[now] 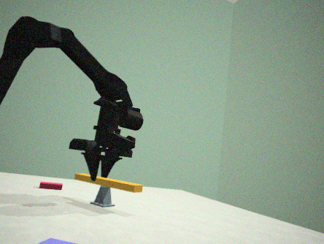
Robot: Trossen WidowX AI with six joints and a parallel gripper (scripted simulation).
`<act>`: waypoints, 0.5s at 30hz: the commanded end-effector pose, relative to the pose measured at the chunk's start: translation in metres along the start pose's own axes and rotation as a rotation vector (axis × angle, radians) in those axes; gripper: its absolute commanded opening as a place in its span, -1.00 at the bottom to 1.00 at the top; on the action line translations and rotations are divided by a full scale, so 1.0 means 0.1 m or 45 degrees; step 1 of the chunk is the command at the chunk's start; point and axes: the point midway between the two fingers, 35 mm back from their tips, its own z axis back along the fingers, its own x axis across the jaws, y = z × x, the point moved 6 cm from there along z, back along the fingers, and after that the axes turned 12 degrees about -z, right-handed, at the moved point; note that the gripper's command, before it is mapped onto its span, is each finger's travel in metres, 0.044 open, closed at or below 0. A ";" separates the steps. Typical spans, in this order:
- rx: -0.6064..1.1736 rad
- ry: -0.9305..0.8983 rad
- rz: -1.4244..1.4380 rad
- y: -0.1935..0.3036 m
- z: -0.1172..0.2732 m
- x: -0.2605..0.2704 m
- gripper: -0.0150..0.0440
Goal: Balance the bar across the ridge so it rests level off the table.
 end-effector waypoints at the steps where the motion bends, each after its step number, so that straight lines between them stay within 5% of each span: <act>1: 0.000 0.001 0.000 0.00 0.00 0.00 -0.49; 7: 0.000 0.001 0.000 0.00 0.00 0.00 -0.49; 13: 0.000 0.001 0.000 0.00 0.00 0.00 0.04; 15: 0.000 0.001 0.000 0.00 0.00 0.00 0.07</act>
